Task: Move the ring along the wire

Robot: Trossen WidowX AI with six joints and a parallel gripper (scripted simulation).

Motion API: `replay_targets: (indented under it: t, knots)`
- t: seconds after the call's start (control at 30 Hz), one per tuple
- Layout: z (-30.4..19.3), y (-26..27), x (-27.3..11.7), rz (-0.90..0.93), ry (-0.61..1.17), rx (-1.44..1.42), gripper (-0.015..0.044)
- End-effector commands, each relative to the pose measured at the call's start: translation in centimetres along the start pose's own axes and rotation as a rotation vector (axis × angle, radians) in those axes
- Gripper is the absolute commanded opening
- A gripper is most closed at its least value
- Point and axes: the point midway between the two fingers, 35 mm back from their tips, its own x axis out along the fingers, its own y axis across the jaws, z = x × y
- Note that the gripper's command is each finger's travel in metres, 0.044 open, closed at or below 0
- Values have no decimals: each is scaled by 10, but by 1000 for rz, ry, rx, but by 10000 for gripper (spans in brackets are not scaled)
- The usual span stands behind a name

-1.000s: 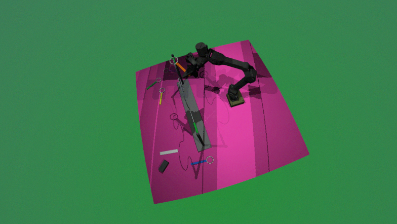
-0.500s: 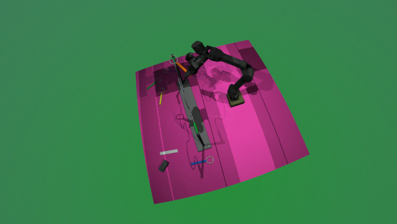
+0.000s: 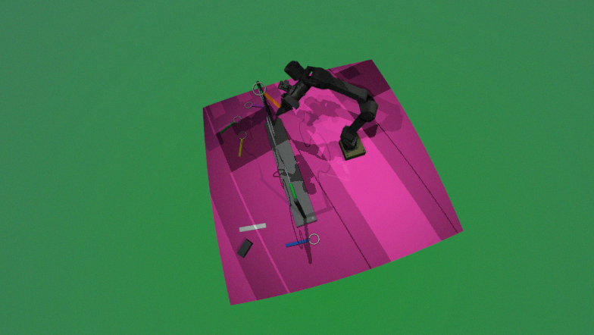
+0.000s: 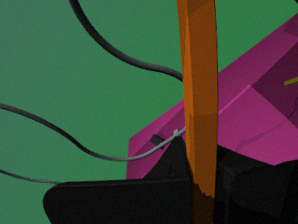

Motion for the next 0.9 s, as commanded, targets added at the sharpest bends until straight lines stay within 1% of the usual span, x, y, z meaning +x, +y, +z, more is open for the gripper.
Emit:
replay_targets:
  t: [0.0,0.87]
  knots:
    - [2,-5,0,-43,0,-74,-150]
    - [12,-37,-5,-324,-4,-547,-150]
